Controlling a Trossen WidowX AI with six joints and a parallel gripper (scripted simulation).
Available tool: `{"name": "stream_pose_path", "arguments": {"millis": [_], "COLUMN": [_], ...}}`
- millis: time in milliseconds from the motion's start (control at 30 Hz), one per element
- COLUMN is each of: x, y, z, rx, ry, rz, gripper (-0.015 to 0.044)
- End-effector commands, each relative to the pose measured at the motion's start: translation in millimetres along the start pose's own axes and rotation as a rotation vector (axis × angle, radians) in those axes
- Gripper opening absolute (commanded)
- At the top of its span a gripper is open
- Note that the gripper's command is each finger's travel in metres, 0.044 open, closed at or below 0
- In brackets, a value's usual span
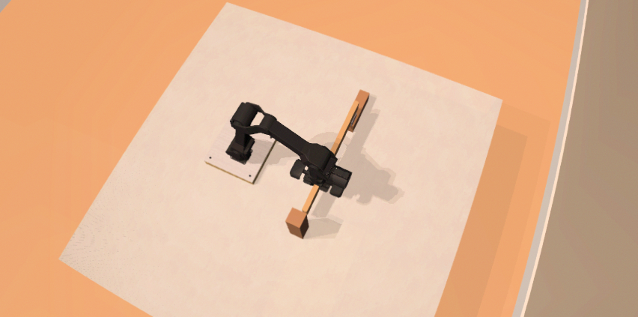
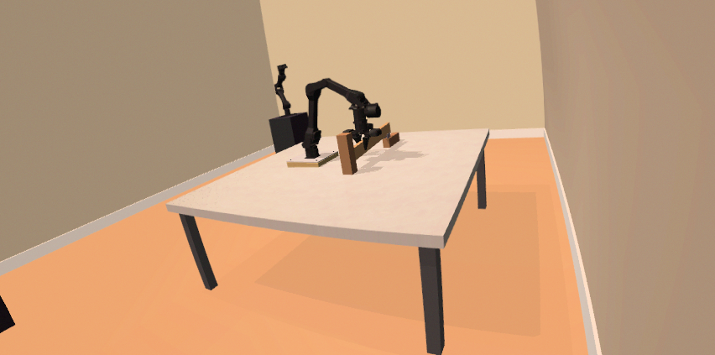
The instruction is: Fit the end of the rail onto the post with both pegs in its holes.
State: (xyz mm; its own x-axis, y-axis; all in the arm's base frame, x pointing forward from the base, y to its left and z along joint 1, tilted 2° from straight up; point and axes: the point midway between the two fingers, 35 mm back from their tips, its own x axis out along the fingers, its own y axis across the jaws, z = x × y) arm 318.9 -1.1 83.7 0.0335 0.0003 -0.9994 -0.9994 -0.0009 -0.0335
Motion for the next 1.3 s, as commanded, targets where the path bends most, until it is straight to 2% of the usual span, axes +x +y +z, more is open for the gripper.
{"name": "stream_pose_path", "arguments": {"millis": [0,1267], "x": [-8.8,-11.2], "y": [-3.2,-1.2], "z": [1.4,1.4], "rx": [-0.002,-0.002], "ry": [-0.011,-0.011], "rz": [-0.023,-0.023], "gripper": [0.0000,0.0000]}}
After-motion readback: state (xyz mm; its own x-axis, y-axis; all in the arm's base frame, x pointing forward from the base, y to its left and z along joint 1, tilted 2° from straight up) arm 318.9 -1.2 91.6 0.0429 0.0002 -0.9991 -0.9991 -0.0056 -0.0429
